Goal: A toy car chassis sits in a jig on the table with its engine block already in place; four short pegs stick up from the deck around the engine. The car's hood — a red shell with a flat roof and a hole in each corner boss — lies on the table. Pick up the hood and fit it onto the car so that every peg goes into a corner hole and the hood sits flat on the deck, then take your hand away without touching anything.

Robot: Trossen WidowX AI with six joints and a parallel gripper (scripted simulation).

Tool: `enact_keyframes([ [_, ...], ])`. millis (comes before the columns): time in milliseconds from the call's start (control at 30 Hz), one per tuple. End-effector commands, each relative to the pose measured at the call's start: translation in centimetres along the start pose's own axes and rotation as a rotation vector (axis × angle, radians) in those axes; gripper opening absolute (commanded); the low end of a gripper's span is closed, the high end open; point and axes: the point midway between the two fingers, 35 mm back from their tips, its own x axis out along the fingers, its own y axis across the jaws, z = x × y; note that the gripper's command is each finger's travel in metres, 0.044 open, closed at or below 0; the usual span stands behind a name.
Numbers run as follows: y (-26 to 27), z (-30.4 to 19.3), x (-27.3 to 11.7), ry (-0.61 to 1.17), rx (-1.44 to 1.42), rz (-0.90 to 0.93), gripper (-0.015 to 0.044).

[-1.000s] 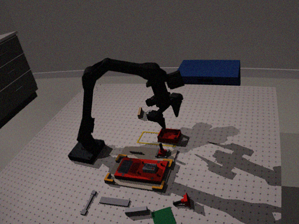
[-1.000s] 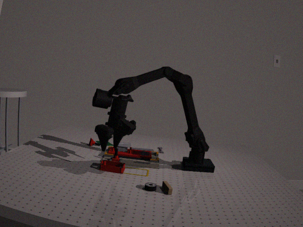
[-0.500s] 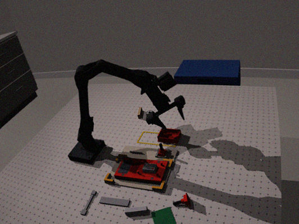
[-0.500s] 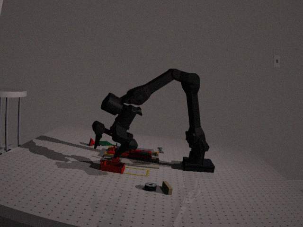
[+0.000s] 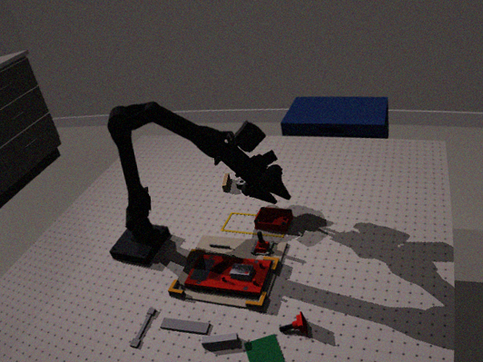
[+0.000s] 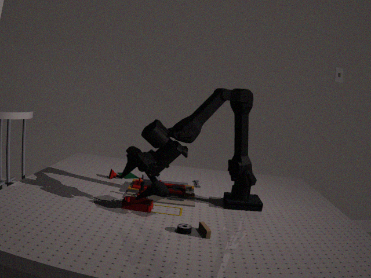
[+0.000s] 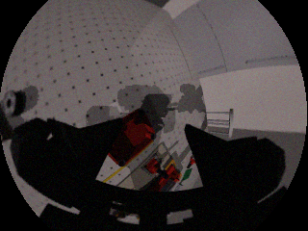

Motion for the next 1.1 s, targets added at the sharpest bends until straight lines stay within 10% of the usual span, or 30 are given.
enact_keyframes([
  [0,0.87,-2.4,-2.44,-0.218,0.907,-0.161,0.044],
  [1067,1.39,-2.87,-2.14,-0.263,1.054,-0.164,0.044],
])
